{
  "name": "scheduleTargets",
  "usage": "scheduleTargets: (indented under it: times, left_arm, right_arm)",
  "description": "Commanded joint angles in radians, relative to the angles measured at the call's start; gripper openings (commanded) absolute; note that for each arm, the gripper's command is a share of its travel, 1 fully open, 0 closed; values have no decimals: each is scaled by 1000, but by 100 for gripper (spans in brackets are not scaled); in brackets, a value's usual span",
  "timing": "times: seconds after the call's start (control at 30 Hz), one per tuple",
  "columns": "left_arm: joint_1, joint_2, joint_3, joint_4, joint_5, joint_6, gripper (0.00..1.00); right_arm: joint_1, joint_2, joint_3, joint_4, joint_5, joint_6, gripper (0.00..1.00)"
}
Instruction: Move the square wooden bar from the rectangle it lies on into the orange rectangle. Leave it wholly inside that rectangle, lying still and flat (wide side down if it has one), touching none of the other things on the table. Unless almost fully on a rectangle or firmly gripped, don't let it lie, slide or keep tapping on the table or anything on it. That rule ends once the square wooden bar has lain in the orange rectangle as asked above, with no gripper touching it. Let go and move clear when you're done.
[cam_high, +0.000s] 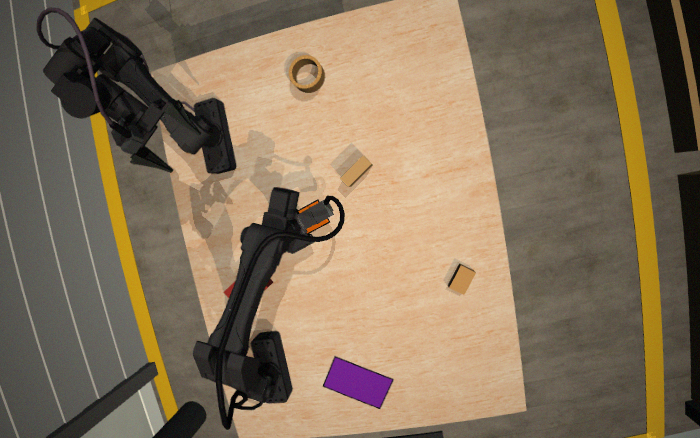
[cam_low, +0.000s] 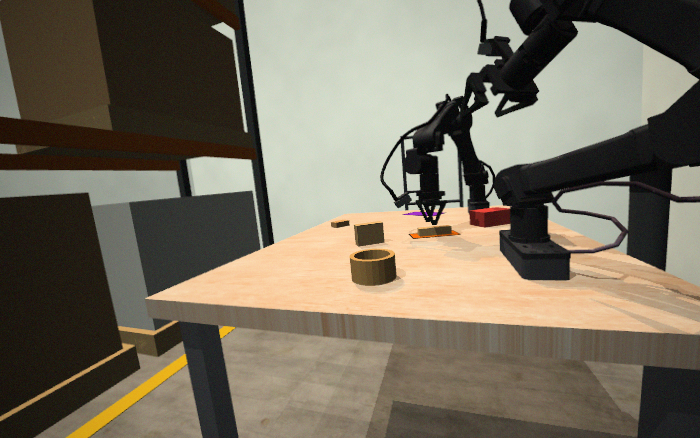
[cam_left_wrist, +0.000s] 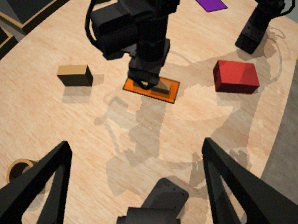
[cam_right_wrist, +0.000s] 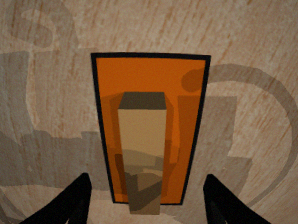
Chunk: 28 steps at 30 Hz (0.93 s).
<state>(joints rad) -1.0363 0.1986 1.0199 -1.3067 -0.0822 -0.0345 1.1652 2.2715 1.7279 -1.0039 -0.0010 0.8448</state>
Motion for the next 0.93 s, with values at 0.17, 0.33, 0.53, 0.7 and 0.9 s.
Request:
scheduleTargets:
  times: [0.17,0.33,0.53,0.7,0.9]
  left_arm:
    - [9,-17,-7,6,11,6,100]
    - [9,-17,-7,6,11,6,100]
    - [9,-17,-7,6,11,6,100]
    - [9,-17,-7,6,11,6,100]
    - [3,-8,2,6,11,6,100]
  right_arm:
    - [0,-76,113,-148,0,10,100]
    - [14,-17,137,-172,0,18,100]
    - [15,-11,138,-173,0,18,100]
    - [15,-20,139,-173,-1,17,100]
    - [9,-19,129,-161,0,12,100]
